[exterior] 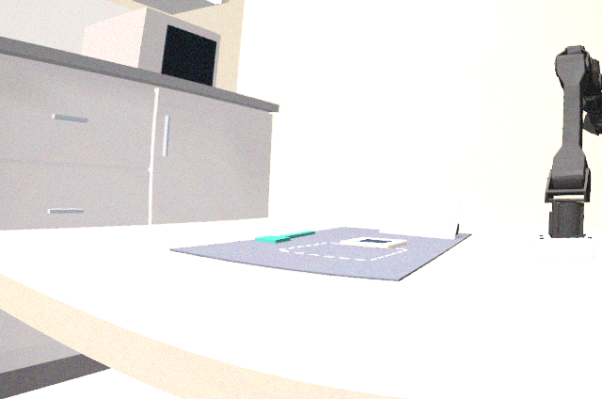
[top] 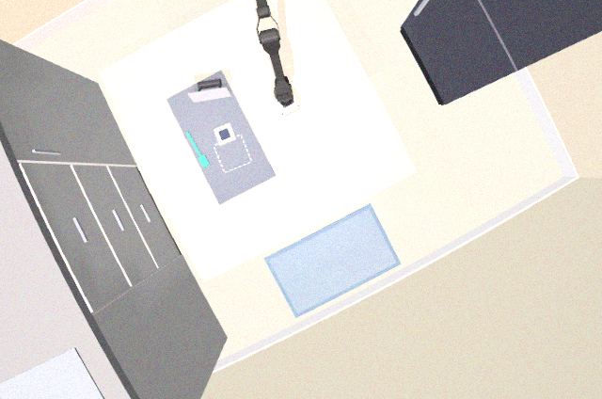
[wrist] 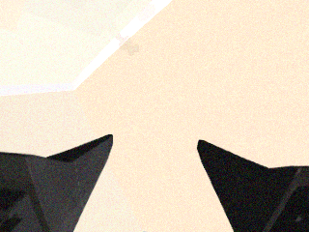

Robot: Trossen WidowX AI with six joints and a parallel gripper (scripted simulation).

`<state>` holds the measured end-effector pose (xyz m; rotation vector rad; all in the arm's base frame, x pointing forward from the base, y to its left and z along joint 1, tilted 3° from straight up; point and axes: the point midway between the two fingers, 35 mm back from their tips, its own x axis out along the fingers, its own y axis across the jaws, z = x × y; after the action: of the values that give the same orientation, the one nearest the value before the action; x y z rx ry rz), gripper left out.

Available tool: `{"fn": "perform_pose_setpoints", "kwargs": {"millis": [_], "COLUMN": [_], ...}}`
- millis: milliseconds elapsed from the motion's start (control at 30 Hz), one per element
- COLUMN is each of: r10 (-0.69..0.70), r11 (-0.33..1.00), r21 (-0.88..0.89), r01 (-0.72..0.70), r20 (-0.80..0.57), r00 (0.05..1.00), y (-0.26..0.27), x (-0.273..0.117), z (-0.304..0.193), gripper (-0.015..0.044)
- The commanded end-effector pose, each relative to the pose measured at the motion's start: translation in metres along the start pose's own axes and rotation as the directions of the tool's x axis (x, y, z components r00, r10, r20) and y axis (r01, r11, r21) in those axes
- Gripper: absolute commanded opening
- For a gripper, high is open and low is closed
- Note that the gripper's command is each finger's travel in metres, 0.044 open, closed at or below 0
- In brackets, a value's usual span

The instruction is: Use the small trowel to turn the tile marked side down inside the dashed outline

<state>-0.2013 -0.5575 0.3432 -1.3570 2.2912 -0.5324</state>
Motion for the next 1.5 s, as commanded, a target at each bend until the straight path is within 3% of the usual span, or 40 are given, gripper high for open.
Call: {"fn": "perform_pose_setpoints", "kwargs": {"millis": [0,367,900,1467], "r10": [-0.001,-0.029,-0.006,0.169], "r11": [1.0,0.969,0.823,0.541], "r21": [0.004,0.246,0.448,0.309], "r01": [0.001,-0.037,-0.348,-0.782], "r20": [0.004,0.258,0.621,0.871], "r00": [1.0,0.966,0.784,0.462], "y": [-0.001,-0.047,-0.097,-0.102], "x": [0.0,-0.028,-0.117,-0.267], "z": [0.001,0.093,0.229,0.342], "gripper": [0.0374,0.01,0.01,0.01]}}
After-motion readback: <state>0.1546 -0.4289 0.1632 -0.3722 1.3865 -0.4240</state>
